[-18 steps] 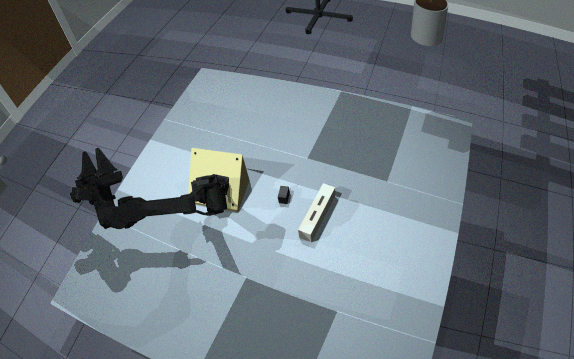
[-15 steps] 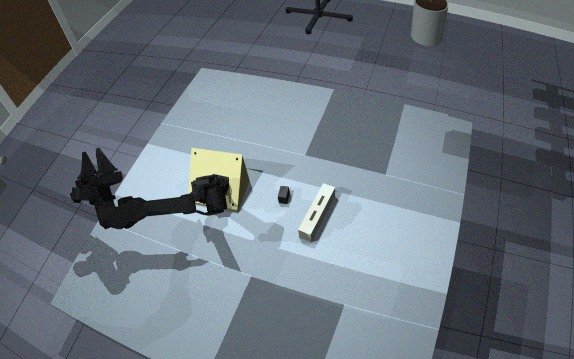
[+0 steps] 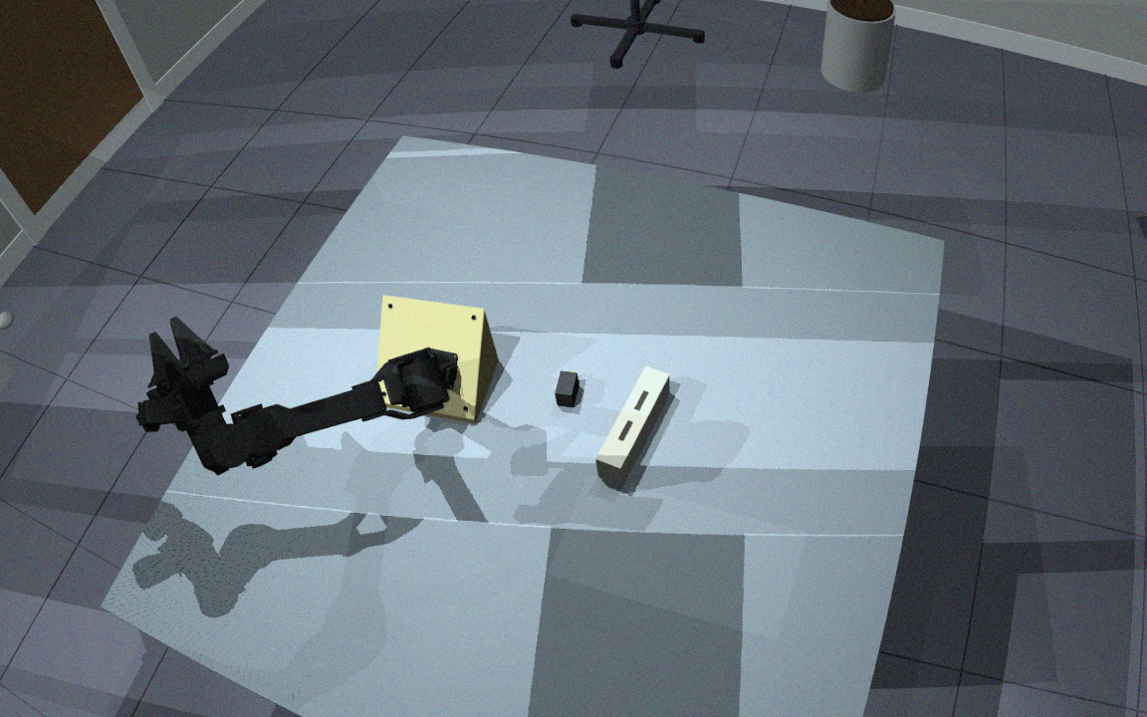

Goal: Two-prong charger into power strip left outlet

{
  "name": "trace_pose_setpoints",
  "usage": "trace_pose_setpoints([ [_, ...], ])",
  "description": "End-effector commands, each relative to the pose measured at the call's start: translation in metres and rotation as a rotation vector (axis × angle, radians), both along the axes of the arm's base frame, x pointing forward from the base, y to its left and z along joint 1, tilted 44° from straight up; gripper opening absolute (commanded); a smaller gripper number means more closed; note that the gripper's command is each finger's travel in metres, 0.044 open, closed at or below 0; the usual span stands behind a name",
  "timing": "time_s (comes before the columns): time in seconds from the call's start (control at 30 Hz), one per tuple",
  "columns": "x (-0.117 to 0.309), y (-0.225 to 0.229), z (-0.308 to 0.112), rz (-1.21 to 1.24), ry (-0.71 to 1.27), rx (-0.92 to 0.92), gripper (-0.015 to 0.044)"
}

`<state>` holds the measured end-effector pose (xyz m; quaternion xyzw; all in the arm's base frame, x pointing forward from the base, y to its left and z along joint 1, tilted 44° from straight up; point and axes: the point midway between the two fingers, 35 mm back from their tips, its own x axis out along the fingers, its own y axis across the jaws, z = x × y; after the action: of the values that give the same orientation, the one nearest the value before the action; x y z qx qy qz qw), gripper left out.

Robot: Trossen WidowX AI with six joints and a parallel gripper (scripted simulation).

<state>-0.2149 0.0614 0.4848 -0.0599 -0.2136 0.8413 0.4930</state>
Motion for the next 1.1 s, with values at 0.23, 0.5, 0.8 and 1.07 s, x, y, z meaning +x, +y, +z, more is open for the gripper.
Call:
trace_pose_setpoints([
  [0.23,-0.018,-0.037,-0.003,0.159,-0.024,0.046,0.044],
  [0.5,-0.027,-0.068,-0.006,0.282,-0.041,0.081,0.044],
  [0.8,-0.033,-0.105,-0.01,0.422,-0.058,0.121,0.044],
  [1.07,-0.034,-0.139,-0.015,0.548,-0.071,0.157,0.044],
])
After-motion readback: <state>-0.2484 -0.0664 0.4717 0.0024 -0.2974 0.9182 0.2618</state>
